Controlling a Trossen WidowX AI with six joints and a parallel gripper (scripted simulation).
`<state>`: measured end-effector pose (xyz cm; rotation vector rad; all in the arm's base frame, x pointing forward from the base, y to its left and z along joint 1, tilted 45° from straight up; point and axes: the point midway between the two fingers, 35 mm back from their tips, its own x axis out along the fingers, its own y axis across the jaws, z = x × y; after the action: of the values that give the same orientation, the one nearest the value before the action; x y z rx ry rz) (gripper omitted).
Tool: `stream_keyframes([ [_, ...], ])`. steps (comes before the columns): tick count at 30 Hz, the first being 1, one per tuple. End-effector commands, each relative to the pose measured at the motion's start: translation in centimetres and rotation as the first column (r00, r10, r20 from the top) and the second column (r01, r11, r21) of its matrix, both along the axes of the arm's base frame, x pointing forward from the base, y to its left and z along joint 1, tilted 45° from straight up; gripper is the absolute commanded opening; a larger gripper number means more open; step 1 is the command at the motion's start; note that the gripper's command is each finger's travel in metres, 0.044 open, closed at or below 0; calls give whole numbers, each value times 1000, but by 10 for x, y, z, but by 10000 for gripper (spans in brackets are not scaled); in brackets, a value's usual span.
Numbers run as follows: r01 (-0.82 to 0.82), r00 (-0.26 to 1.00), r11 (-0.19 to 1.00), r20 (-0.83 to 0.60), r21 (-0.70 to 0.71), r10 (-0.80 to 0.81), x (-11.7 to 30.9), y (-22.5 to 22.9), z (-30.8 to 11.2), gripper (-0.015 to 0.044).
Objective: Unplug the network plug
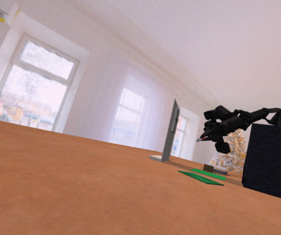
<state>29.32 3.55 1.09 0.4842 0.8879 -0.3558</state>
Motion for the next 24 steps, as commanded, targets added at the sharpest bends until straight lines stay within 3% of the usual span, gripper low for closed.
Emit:
stream_keyframes([
  [1,7,997,999,-70,-45,-11,-6,-8,-5,0],
  [14,-8,943,983,-328,-182,-53,-38,-33,-16,0],
  [24,-10,938,982,-342,-188,-56,-40,-40,-22,0],
])
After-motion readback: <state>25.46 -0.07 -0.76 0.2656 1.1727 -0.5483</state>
